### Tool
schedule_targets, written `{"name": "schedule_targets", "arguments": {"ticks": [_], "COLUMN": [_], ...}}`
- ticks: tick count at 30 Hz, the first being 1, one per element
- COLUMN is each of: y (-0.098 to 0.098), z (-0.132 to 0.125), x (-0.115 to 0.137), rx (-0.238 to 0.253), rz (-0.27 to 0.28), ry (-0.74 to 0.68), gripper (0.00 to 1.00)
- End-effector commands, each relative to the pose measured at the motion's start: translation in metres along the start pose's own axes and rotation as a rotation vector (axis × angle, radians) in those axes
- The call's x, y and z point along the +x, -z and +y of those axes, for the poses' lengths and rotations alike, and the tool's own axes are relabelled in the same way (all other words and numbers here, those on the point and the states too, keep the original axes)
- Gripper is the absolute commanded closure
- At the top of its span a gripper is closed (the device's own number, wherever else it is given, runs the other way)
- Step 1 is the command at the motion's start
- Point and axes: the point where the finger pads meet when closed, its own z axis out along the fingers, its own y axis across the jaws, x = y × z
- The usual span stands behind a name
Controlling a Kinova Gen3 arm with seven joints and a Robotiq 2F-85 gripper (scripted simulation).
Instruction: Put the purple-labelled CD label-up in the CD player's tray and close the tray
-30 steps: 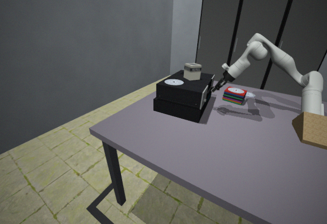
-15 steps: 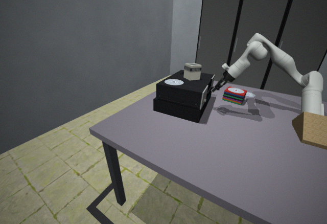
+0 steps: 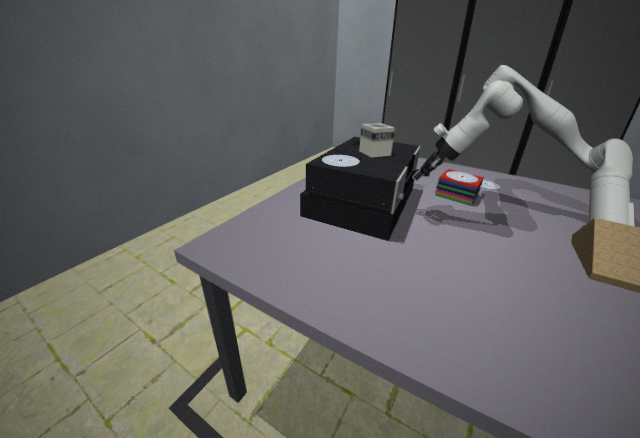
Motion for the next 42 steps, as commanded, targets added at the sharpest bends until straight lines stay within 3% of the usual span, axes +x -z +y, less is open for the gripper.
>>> {"name": "schedule_targets", "arguments": {"ticks": [1, 42], "y": [-0.0025, -0.0106], "z": [-0.0009, 0.0], "x": [0.0034, 0.012], "rx": [0.003, 0.003], "rz": [0.006, 0.006], "ry": [0.009, 0.006], "gripper": [0.9, 0.9]}}
